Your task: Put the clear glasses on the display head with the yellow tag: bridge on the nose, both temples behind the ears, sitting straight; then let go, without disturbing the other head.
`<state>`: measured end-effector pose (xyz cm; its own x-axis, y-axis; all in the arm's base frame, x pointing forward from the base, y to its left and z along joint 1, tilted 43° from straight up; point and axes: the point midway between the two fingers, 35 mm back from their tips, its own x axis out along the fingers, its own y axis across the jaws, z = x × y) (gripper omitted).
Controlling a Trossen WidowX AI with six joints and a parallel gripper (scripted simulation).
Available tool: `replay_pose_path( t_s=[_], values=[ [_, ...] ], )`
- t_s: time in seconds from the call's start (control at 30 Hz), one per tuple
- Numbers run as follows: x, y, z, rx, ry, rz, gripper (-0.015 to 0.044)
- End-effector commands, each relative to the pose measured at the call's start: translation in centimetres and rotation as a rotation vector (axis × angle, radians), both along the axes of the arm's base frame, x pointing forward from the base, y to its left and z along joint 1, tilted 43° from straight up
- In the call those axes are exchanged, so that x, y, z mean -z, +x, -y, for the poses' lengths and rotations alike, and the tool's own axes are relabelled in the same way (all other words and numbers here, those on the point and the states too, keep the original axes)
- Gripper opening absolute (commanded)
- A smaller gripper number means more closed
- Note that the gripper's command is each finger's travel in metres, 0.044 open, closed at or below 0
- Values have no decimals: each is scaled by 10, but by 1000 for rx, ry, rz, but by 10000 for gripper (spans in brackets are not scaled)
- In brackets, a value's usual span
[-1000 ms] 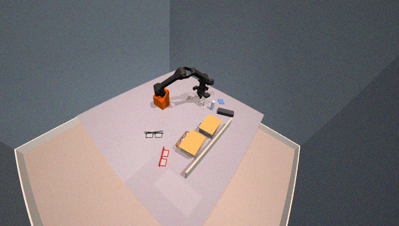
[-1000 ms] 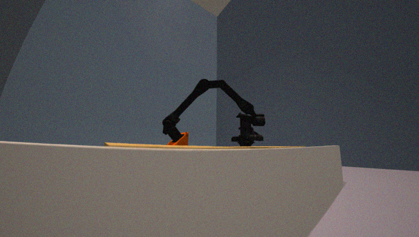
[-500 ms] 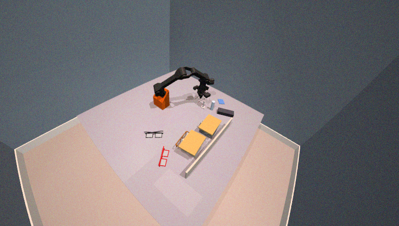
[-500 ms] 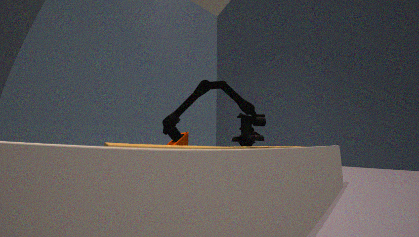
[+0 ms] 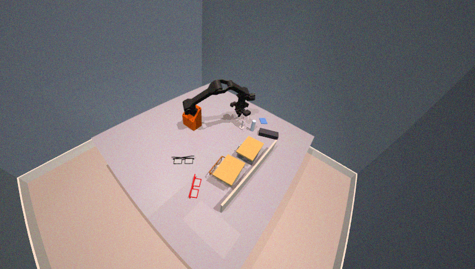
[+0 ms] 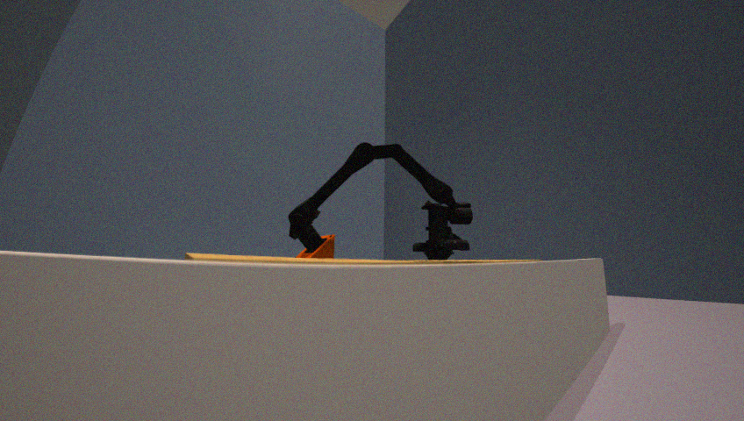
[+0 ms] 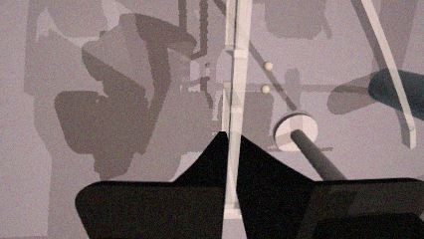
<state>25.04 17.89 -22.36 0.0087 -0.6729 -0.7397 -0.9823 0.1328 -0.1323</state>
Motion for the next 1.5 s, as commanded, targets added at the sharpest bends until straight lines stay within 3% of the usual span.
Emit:
replay_pose_path(
  t_s=[0.0,0.7,1.0,1.17,1.47],
  values=[
    [0,-1,0,6,3,-1,0],
    [-5,-2,3,6,2,-2,0],
    [-51,-3,-32,5,4,-3,0],
    [-52,-3,-32,14,4,5,0],
    [-67,1,-16,210,4,183,0]
  ],
)
